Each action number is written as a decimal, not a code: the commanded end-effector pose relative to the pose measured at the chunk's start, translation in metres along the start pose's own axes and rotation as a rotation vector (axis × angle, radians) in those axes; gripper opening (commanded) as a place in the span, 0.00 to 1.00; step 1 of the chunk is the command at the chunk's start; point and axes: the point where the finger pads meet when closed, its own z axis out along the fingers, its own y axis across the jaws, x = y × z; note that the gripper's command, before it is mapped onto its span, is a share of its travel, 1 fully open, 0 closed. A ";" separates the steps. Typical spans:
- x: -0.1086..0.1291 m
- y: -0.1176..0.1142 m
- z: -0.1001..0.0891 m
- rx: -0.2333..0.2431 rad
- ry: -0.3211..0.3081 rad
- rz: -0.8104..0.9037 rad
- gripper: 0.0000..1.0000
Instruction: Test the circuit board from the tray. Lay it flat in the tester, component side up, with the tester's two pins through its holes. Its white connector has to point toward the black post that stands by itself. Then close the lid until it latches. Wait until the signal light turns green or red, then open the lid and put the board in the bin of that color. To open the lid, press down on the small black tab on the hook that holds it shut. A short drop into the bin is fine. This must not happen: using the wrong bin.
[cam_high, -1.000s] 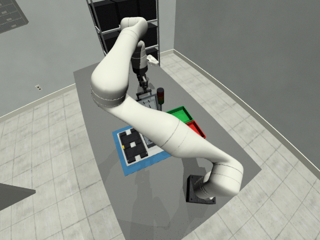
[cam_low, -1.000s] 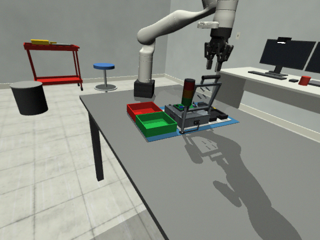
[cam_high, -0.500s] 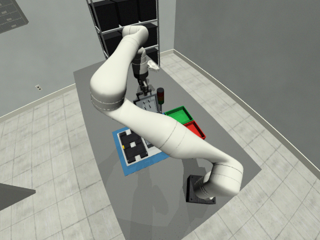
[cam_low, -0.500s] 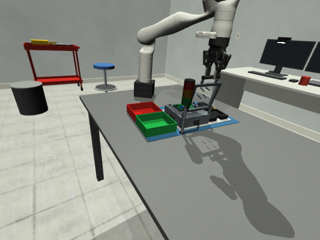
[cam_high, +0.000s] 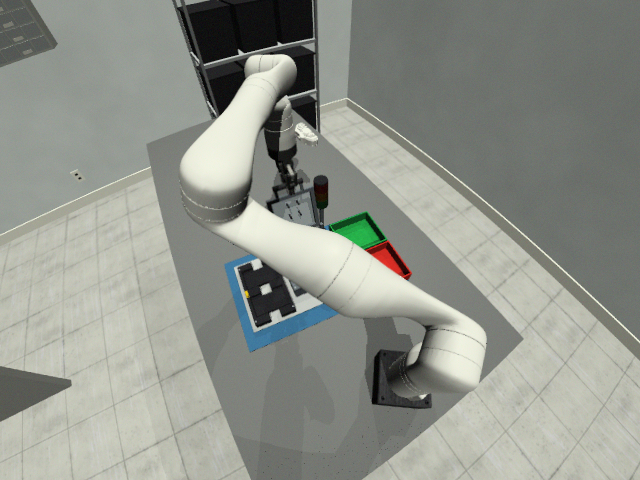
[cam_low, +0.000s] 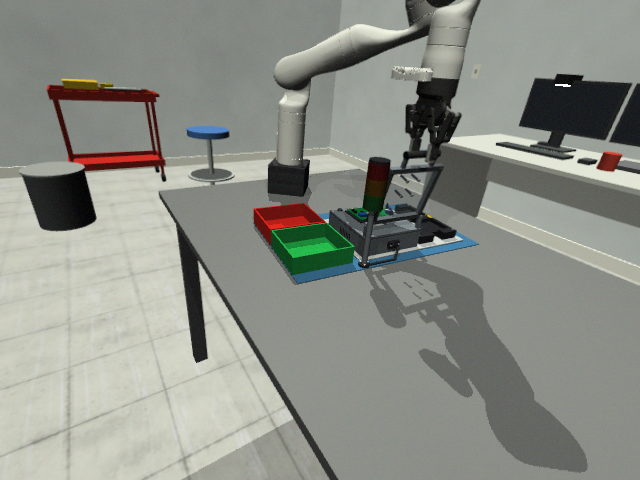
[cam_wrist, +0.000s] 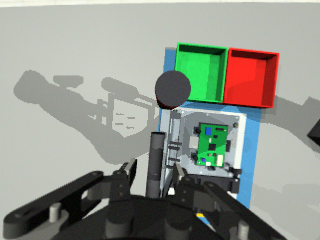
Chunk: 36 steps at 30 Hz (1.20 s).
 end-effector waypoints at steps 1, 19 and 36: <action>0.000 0.000 -0.001 0.002 0.000 0.000 0.50; 0.000 0.000 -0.001 0.002 0.000 0.000 0.00; 0.000 0.000 -0.001 0.002 0.000 0.000 0.00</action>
